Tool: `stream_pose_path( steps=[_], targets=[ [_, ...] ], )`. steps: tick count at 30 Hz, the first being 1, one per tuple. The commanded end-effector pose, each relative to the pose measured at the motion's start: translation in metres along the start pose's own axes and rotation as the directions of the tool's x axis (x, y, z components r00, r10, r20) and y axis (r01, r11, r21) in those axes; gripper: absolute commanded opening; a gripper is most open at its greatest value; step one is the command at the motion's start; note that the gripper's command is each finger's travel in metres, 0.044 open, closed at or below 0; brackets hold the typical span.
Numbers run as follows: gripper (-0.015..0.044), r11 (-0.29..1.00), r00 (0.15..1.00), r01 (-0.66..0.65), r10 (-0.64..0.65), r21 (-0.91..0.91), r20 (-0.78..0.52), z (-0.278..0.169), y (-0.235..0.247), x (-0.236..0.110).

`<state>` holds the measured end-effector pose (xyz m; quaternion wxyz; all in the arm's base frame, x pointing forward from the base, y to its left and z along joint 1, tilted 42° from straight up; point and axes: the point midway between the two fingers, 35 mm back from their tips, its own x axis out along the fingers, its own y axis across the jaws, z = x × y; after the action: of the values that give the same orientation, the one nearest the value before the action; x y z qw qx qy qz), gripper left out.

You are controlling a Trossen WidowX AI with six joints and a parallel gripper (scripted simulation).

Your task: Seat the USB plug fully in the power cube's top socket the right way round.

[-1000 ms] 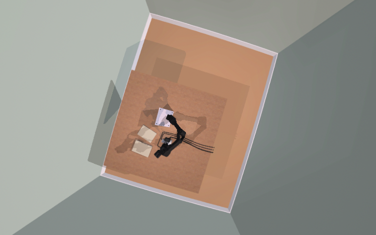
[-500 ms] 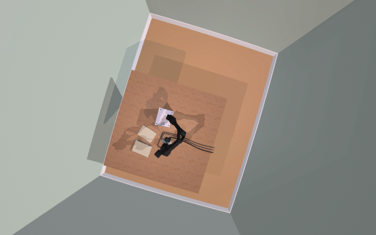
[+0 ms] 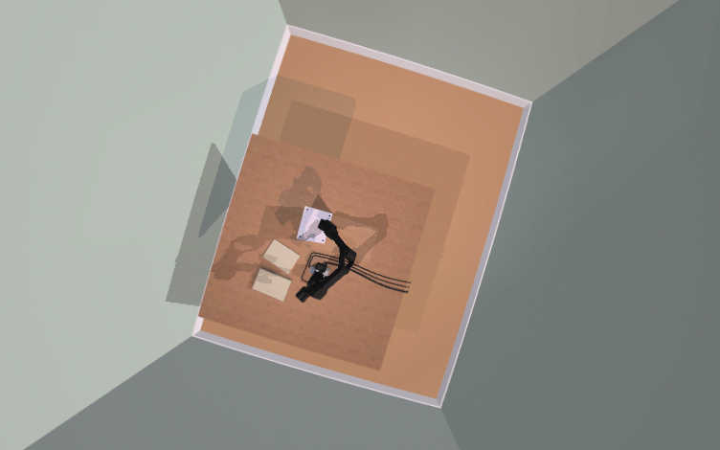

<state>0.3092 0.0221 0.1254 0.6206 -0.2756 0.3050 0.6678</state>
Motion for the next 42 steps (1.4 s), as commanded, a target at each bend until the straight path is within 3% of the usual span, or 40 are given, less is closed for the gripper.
stream_pose_path(
  steps=[1,42],
  targets=[
    [0.0,1.0,1.0,0.0,0.0,0.0,0.0,0.0,0.0,0.0],
    [0.0,1.0,1.0,-0.001,0.001,0.001,-0.001,0.0,0.0,-0.018]
  ],
)
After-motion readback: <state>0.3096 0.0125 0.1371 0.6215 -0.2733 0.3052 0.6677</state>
